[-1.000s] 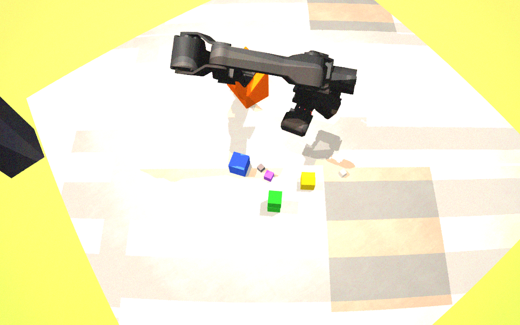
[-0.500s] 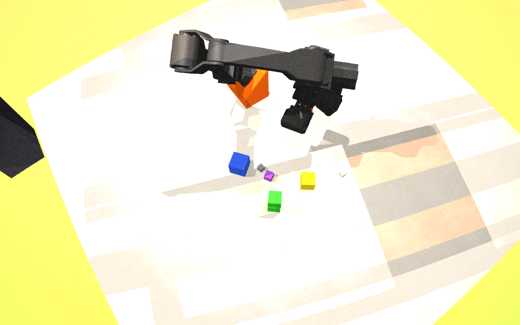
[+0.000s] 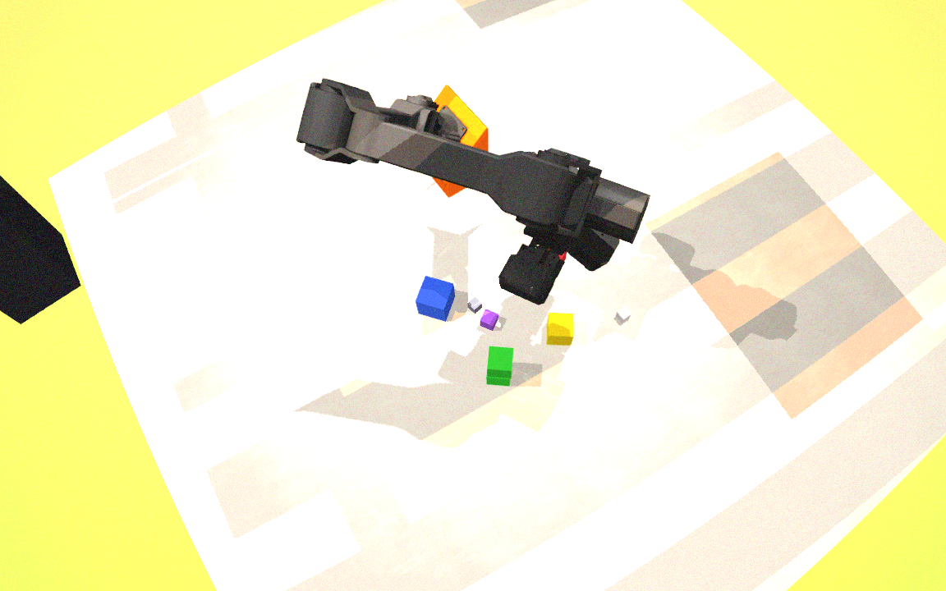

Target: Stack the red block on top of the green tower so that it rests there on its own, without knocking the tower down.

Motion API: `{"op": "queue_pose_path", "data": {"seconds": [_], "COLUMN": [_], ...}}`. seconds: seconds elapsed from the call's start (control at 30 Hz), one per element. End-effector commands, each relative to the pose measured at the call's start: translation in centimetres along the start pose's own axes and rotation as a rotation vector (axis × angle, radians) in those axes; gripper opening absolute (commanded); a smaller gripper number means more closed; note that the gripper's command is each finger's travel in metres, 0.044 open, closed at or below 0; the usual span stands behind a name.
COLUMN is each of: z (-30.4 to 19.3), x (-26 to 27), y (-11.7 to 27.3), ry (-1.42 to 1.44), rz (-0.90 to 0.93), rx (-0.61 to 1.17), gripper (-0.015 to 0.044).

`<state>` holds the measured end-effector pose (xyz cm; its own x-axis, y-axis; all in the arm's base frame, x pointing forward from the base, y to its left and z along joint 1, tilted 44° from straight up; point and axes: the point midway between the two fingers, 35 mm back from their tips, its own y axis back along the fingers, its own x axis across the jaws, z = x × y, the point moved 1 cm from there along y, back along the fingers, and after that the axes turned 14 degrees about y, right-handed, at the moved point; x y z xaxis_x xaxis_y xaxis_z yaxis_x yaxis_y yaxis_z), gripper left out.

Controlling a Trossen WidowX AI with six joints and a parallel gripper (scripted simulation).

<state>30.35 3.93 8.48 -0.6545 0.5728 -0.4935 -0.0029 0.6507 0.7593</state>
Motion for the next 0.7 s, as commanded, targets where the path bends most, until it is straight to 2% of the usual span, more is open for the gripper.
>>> {"op": "queue_pose_path", "data": {"seconds": [0.0, 0.43, 0.67], "z": [-0.4, -3.3, -3.7], "x": [-3.3, -11.8, -12.6], "y": [0.1, 0.4, 0.3], "ry": [-0.001, 0.057, 0.062], "rz": [-0.01, -0.044, -0.047], "rx": [0.001, 0.029, 0.034], "gripper": [0.0, 0.0, 0.0]}}
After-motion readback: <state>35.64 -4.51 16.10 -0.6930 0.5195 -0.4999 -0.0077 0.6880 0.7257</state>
